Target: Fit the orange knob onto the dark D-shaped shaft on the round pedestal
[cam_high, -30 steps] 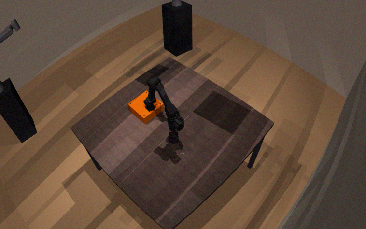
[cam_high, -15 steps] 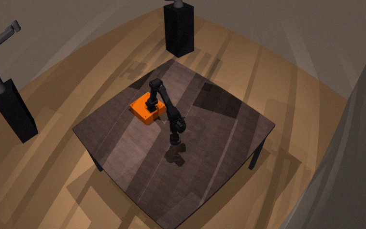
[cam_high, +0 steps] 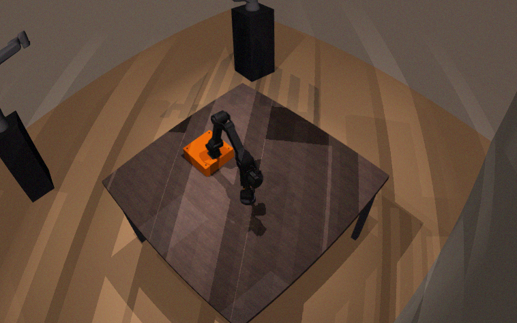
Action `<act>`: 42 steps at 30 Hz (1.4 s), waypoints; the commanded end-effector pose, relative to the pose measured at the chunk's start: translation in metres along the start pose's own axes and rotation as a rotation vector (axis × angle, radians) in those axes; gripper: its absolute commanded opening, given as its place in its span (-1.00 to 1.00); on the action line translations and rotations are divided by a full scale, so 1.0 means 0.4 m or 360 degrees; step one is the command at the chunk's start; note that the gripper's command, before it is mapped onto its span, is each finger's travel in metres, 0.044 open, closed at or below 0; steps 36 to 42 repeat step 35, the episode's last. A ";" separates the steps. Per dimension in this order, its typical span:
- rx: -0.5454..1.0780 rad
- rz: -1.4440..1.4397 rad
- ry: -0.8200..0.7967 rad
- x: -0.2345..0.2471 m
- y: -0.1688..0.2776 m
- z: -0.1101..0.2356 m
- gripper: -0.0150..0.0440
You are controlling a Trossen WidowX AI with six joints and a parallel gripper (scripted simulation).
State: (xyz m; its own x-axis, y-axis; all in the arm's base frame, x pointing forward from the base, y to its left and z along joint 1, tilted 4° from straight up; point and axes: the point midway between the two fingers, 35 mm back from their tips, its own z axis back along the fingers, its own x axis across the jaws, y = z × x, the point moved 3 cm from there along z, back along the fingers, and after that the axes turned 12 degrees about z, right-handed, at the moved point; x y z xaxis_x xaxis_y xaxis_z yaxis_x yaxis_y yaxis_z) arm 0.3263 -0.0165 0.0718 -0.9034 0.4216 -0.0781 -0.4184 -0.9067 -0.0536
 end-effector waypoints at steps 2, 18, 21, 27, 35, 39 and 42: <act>0.0000 0.0004 0.0000 0.000 0.000 0.001 0.22; 0.0000 0.0004 0.0000 0.000 0.000 0.001 1.00; 0.0000 0.0004 0.0000 -0.001 0.000 0.007 1.00; -0.0001 0.0001 0.0002 -0.005 -0.002 0.214 1.00; -0.0001 0.0000 0.0003 -0.013 -0.005 0.240 1.00; -0.0001 0.0000 0.0003 -0.013 -0.005 0.240 1.00; -0.0001 0.0000 0.0003 -0.013 -0.005 0.240 1.00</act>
